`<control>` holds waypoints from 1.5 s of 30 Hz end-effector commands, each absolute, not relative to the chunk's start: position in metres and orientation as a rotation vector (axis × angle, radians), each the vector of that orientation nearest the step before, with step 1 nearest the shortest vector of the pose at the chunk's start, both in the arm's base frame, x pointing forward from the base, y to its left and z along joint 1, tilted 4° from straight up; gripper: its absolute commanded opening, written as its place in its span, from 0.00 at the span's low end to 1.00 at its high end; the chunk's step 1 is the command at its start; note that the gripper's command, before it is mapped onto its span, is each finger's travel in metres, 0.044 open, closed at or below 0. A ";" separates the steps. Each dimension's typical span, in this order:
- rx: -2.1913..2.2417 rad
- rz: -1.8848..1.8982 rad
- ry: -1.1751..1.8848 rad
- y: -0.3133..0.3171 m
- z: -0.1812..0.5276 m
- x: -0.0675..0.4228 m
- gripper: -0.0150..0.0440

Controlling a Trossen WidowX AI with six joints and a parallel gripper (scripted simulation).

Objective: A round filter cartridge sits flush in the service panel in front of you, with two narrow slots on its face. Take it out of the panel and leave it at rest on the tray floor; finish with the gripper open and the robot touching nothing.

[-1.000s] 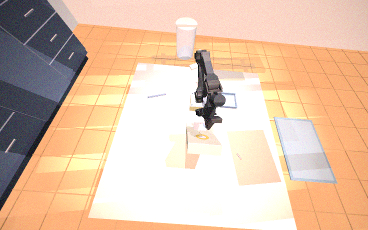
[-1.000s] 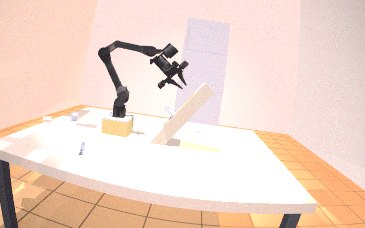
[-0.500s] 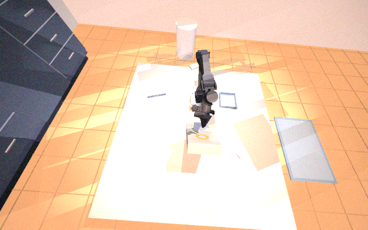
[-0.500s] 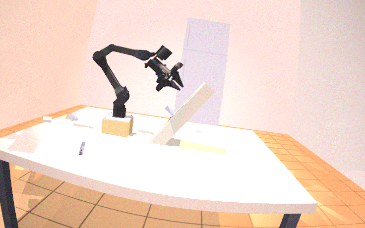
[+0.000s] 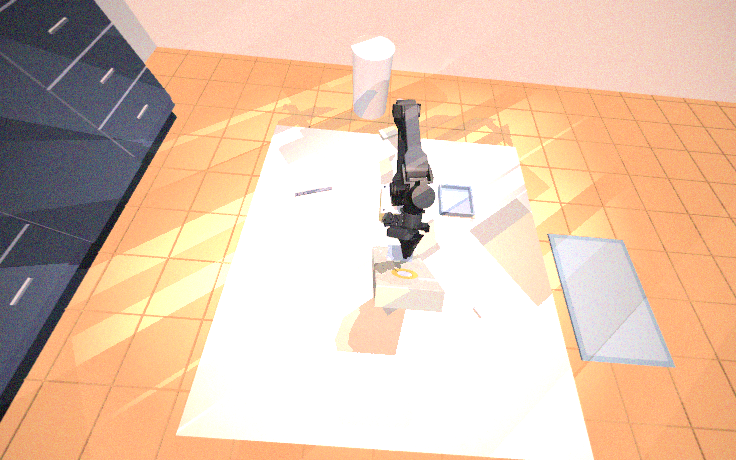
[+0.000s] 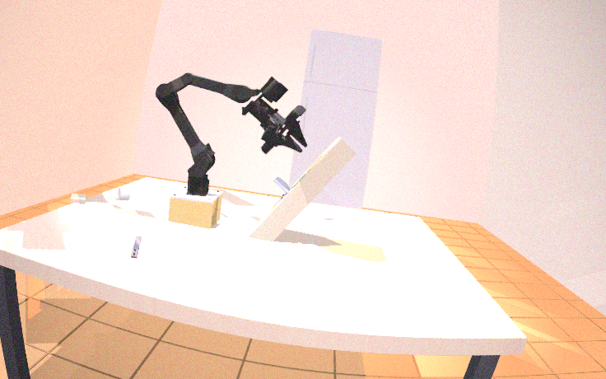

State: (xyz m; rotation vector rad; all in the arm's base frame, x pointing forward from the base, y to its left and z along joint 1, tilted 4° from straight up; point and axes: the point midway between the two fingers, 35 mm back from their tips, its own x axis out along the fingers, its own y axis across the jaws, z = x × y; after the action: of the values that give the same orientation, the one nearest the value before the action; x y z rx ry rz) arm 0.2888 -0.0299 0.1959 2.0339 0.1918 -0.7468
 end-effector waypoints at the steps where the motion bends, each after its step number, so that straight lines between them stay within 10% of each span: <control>1: 2.039 -0.750 0.196 -0.030 0.191 0.294 0.44; 45: 2.040 -0.747 0.195 -0.036 0.167 0.325 0.44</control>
State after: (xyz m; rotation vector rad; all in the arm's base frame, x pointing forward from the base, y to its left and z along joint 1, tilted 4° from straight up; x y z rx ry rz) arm 0.3242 -0.0364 0.1663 2.0428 0.1907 -0.7521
